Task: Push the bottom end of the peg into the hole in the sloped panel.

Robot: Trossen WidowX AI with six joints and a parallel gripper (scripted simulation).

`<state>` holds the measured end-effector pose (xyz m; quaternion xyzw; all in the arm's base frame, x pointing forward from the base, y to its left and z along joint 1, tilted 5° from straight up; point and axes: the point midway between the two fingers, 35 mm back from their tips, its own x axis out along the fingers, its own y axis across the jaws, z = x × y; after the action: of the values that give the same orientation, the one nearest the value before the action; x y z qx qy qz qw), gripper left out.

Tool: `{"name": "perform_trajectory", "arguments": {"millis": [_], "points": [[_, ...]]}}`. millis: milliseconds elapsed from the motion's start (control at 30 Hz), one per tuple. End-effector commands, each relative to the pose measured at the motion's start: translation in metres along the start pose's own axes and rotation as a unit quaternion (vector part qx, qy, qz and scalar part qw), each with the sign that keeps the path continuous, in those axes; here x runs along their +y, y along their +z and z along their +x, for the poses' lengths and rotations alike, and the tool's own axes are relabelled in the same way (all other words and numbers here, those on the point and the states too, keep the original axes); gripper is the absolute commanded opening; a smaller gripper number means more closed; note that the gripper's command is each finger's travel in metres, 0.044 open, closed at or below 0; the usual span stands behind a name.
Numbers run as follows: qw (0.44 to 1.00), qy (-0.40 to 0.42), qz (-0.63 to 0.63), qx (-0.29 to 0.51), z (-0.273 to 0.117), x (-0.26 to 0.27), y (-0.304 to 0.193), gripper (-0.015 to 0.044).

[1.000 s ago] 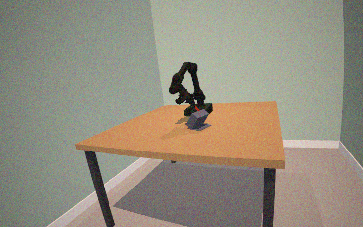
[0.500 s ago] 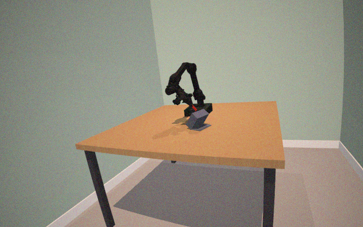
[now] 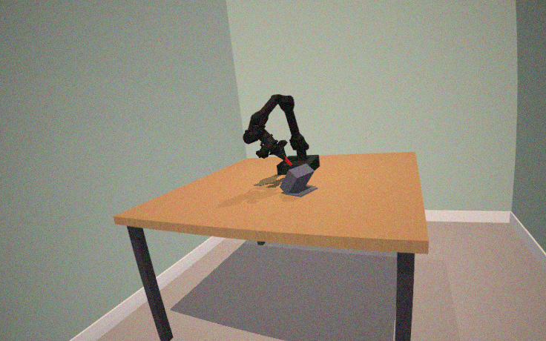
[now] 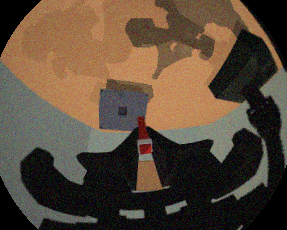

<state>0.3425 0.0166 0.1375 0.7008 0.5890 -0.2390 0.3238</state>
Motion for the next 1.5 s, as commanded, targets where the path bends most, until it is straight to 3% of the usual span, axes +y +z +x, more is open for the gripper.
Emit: {"name": "perform_trajectory", "arguments": {"millis": [0,667,1467], "points": [[1.0,0.006,0.014,0.008,-0.003,0.003,0.003,0.0],[0.995,0.049,0.074,0.049,-0.025,0.015,0.019,0.0],[0.992,0.063,0.092,0.062,0.004,0.026,0.019,0.0]]}}
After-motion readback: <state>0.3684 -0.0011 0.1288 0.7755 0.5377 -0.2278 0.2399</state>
